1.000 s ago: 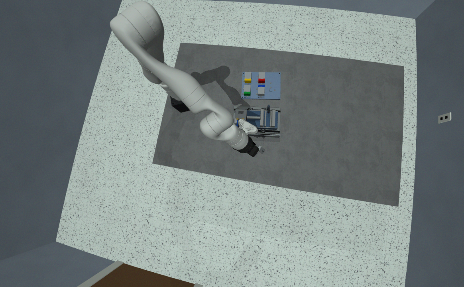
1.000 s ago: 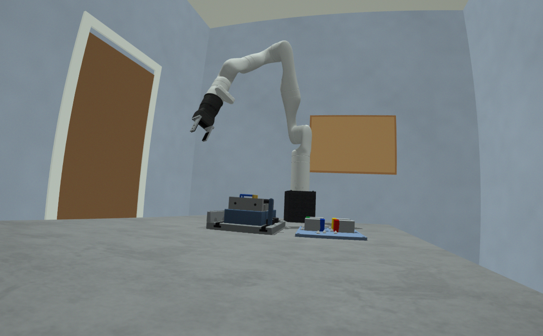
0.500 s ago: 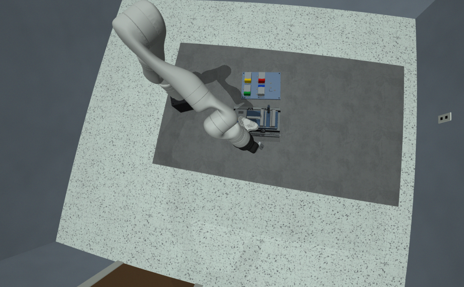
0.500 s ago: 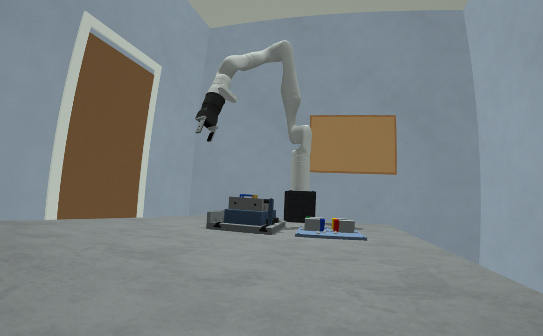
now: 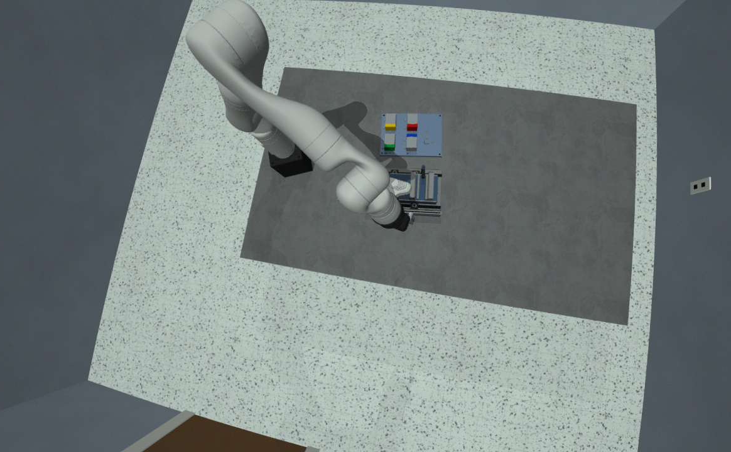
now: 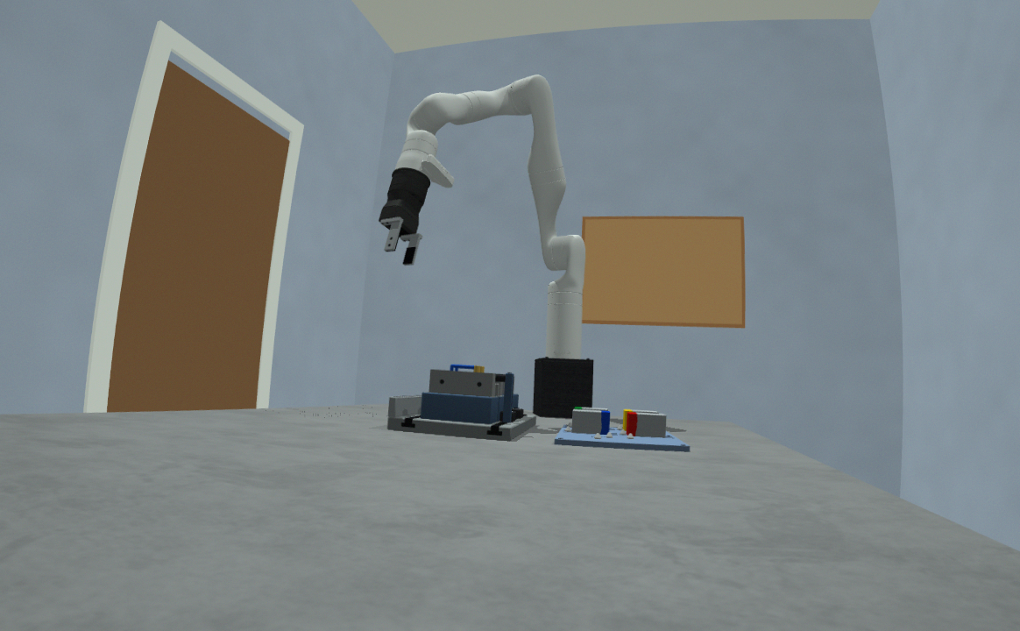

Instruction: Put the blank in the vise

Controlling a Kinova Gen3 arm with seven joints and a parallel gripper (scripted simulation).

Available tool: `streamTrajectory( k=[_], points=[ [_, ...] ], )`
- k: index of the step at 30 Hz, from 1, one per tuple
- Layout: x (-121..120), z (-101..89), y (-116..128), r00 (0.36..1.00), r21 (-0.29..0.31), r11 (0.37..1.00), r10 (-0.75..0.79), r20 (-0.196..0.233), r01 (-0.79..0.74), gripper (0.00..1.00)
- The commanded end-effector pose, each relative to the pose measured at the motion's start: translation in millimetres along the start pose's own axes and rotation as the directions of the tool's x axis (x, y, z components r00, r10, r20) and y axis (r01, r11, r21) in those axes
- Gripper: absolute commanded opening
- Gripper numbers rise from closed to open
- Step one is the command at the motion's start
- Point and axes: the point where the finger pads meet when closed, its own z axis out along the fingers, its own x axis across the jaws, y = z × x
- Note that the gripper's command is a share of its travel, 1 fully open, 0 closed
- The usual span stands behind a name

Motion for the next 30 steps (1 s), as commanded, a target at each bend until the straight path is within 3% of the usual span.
streamTrajectory(
  k=[1, 25, 30],
  points=[
    [2.1, -0.5, -8.5, 0.999, 0.004, 0.999, -0.034, 0.015, 0.034, 1.0],
    [-18.8, -6.8, -56.0, 0.934, 0.06, 0.955, -0.296, 0.199, 0.29, 1.0],
    [-23.2, -10.0, -62.2, 0.934, 0.06, 0.955, -0.296, 0.2, 0.289, 1.0]
  ],
)
